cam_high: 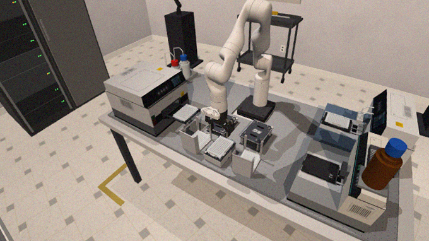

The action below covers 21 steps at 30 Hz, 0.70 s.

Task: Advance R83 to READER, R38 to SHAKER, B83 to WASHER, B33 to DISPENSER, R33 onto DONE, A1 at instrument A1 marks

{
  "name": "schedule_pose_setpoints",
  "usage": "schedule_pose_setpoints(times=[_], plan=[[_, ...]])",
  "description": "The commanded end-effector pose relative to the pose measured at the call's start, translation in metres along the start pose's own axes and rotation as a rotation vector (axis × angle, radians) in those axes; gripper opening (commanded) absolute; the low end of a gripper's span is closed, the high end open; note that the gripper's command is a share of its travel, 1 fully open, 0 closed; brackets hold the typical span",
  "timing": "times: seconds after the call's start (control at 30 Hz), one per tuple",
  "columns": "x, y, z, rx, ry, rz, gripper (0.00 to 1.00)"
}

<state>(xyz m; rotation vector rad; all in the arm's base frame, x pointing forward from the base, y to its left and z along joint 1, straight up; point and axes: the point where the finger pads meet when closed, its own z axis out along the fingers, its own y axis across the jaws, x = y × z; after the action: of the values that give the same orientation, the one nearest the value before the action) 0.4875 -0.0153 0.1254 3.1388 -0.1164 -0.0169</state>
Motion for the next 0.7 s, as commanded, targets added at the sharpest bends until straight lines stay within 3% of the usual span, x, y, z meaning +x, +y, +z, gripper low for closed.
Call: schedule_pose_setpoints(times=[0.0, 0.67], plan=[[0.002, 0.0, -0.007, -0.002, 0.006, 0.005, 1.0], [0.001, 0.0, -0.03, -0.002, 0.006, 0.006, 1.0]])
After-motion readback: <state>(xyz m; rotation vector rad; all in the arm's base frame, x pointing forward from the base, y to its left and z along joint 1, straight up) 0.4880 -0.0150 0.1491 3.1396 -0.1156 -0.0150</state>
